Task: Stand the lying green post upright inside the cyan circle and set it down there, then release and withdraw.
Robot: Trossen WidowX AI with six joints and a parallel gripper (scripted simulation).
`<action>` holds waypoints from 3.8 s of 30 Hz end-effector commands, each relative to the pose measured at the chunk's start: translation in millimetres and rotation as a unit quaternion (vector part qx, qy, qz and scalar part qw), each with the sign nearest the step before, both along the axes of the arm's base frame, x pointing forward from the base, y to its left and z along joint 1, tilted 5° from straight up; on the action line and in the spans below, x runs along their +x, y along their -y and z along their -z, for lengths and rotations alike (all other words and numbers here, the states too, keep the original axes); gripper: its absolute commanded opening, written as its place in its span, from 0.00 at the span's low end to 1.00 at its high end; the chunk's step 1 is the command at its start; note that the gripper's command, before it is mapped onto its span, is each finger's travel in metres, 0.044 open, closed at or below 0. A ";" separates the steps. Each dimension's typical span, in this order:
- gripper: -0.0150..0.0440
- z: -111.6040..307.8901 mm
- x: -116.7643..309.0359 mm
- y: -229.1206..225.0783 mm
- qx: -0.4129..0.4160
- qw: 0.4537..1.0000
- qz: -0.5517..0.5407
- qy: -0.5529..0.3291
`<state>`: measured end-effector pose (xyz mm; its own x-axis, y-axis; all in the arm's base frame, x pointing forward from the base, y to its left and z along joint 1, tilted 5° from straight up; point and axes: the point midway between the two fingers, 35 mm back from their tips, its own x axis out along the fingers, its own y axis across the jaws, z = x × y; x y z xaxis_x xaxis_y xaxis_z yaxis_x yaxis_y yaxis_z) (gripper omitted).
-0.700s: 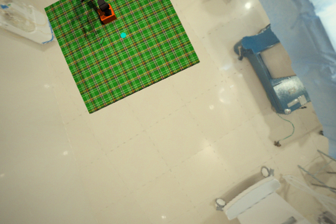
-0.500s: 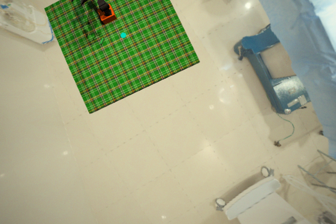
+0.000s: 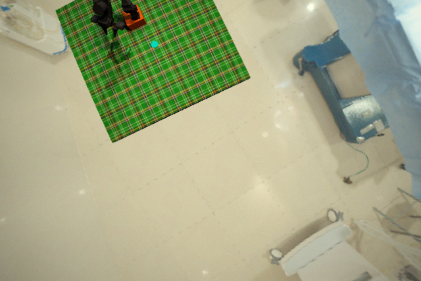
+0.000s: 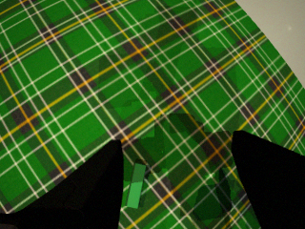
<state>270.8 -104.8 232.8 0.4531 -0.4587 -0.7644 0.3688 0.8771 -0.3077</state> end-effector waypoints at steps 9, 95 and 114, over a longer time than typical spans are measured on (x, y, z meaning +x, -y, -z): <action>0.65 128.9 -0.7 53.4 0.229 0.939 0.168 -0.192; 0.29 143.0 2.5 22.0 0.235 0.936 0.086 -0.249; 0.29 139.9 6.2 -38.3 0.185 0.930 -0.096 -0.301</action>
<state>279.3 -74.1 94.4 -0.0539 -0.0676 -0.9963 0.1080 0.9915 -0.0731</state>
